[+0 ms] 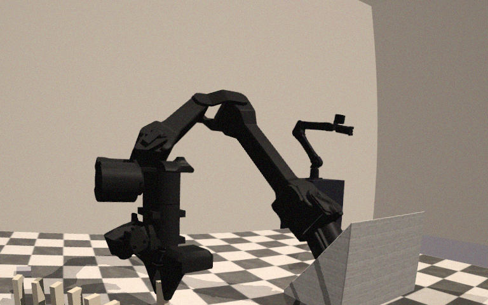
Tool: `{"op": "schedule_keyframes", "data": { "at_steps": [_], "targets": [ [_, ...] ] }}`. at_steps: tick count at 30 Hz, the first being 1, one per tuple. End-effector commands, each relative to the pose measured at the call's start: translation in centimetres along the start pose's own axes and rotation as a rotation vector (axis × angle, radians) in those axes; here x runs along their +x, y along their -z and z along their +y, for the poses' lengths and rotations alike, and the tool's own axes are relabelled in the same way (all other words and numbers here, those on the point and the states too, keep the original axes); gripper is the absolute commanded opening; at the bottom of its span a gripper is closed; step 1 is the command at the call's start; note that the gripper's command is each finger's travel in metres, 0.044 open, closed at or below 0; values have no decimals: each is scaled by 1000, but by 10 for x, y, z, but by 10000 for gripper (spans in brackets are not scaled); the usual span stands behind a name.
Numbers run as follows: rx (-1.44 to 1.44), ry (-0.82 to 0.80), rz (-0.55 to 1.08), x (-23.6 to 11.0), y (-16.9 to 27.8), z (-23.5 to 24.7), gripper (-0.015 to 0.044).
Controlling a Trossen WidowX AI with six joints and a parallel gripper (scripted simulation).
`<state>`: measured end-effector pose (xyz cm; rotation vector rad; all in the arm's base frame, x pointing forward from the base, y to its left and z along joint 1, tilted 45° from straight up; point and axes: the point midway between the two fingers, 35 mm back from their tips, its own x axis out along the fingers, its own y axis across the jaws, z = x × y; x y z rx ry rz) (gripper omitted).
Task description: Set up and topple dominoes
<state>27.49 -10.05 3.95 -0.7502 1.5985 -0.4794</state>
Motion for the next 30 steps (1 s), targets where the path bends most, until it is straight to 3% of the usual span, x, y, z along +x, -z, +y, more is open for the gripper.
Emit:
{"op": "schedule_keyframes", "data": {
  "at_steps": [1,8,17,24,30],
  "targets": [
    [-3,3,-1,0,0,0,107],
    [-3,0,-2,-9,-3,0,107],
    [-2,-5,0,-134,-1,1,107],
    [13,-5,0,-137,-2,2,107],
    [492,-11,-3,-141,-46,34,107]
  ]
}}
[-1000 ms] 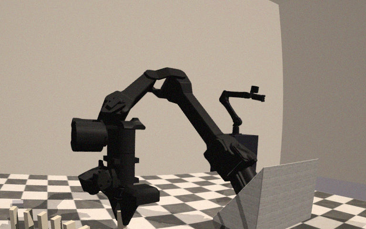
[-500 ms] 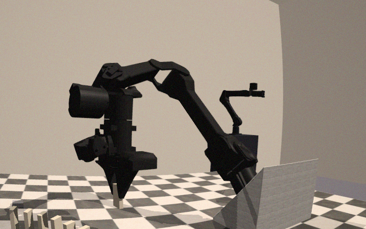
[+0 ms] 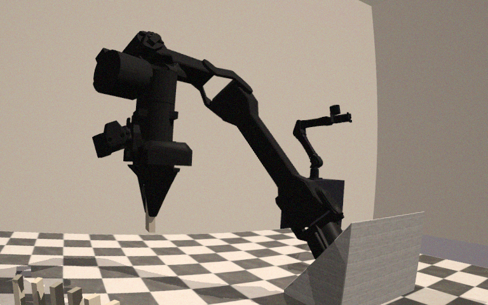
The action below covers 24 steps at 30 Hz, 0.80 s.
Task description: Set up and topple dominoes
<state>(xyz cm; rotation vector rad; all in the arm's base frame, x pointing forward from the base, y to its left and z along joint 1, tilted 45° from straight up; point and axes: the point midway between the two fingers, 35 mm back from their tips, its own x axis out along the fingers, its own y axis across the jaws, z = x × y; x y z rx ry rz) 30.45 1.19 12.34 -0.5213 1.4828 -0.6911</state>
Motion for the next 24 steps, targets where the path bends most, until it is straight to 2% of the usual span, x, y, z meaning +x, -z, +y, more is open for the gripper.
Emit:
{"op": "schedule_keyframes", "data": {
  "at_steps": [1,7,18,24],
  "targets": [
    [286,-4,2,-1,-18,31,107],
    [774,1,1,3,-44,76,107],
    [789,1,0,4,-45,78,107],
    [789,-2,1,30,-49,80,107]
  ]
}}
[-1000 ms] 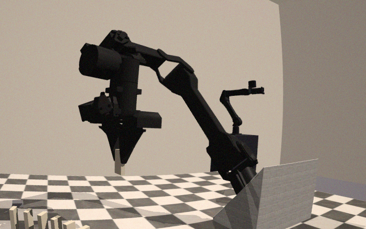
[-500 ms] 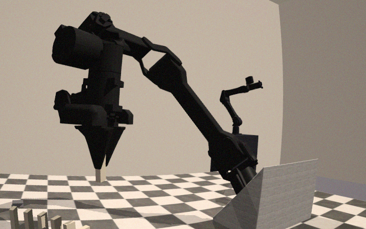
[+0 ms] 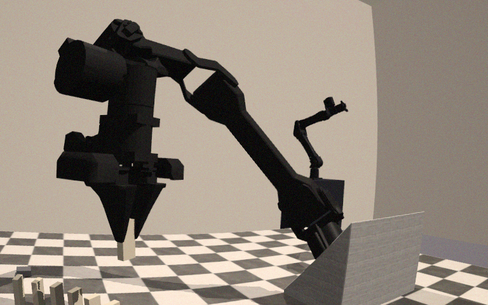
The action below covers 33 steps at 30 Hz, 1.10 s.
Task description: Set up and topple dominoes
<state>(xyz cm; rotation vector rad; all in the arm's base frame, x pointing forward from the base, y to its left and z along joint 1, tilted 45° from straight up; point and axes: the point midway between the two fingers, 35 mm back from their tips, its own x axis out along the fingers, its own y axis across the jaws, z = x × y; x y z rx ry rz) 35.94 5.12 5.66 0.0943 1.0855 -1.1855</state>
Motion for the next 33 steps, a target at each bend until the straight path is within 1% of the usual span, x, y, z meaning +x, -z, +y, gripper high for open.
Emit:
{"op": "schedule_keyframes", "data": {
  "at_steps": [1,21,33],
  "targets": [
    [-3,5,0,17,-1,1,107],
    [-2,10,-5,114,-1,-5,107],
    [-1,11,-6,117,0,-6,107]
  ]
}}
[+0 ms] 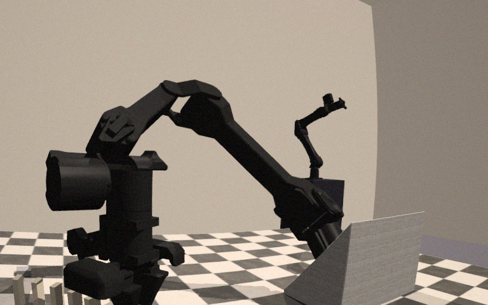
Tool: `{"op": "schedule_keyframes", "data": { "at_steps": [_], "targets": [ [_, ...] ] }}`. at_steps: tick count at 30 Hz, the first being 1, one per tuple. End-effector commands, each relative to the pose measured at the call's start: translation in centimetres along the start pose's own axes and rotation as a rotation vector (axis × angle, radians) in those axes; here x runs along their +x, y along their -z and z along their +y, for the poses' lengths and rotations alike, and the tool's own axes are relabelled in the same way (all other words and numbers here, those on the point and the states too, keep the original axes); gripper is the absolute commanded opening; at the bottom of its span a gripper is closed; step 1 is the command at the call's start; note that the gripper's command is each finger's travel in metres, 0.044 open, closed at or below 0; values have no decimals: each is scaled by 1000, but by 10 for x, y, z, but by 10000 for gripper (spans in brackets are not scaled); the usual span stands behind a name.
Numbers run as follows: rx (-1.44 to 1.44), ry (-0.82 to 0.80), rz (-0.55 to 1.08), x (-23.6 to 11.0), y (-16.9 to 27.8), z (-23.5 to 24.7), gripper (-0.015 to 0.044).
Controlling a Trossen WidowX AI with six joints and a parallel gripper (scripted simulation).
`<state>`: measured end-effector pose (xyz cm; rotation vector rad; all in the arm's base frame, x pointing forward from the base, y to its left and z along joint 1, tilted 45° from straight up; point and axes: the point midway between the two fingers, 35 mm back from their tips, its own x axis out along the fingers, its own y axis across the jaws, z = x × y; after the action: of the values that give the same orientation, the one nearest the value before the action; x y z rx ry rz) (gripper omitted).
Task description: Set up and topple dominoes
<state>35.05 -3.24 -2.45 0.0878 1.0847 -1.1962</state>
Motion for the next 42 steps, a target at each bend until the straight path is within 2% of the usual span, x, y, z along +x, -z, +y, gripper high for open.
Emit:
{"op": "schedule_keyframes", "data": {
  "at_steps": [1,13,17,24,26,32,37,42],
  "targets": [
    [-2,0,-4,0,-1,0,133],
    [-2,0,-4,0,-1,0,440],
    [-1,-6,-2,-11,-1,3,440],
    [-1,-5,5,-121,0,3,440],
    [-1,-2,4,-132,1,0,440],
    [-27,-4,5,-128,12,4,440],
    [-214,-12,9,-96,97,19,440],
    [-399,-7,6,-58,173,8,440]
  ]
}}
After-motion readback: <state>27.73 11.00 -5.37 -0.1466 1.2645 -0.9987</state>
